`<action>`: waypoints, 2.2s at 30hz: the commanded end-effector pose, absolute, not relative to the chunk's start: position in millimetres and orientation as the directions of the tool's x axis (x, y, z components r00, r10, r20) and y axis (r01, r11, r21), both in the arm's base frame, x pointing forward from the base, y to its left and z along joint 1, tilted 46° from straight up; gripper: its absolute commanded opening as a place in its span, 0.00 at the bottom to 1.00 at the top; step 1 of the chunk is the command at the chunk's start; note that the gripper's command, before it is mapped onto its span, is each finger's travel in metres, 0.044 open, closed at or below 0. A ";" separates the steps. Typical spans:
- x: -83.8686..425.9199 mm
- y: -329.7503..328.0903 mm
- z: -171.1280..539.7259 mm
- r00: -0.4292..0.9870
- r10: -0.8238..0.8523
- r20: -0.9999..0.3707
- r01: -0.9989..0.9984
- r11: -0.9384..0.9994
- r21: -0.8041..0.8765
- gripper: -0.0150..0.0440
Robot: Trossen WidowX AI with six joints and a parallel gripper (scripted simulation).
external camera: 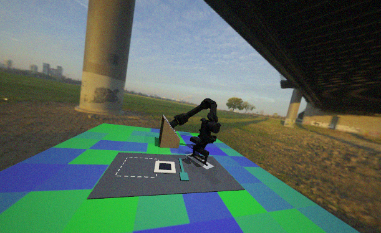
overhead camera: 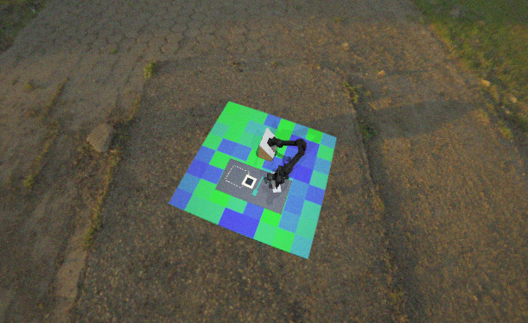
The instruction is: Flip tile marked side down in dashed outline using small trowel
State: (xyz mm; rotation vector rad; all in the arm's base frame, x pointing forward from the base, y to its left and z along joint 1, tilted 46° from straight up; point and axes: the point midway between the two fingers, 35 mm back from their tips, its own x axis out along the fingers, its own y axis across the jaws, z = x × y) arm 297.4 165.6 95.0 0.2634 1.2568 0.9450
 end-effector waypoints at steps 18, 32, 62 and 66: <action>297.4 165.9 94.5 0.004 0.726 -0.688 -0.495 0.599 0.630 0.47; 297.3 165.9 94.5 0.004 0.726 -0.688 -0.801 0.414 0.433 0.47; 297.3 166.0 94.5 0.004 0.726 -0.688 -0.934 0.248 0.257 0.71; 297.3 166.0 94.5 0.004 0.726 -0.688 -0.934 0.248 0.257 0.71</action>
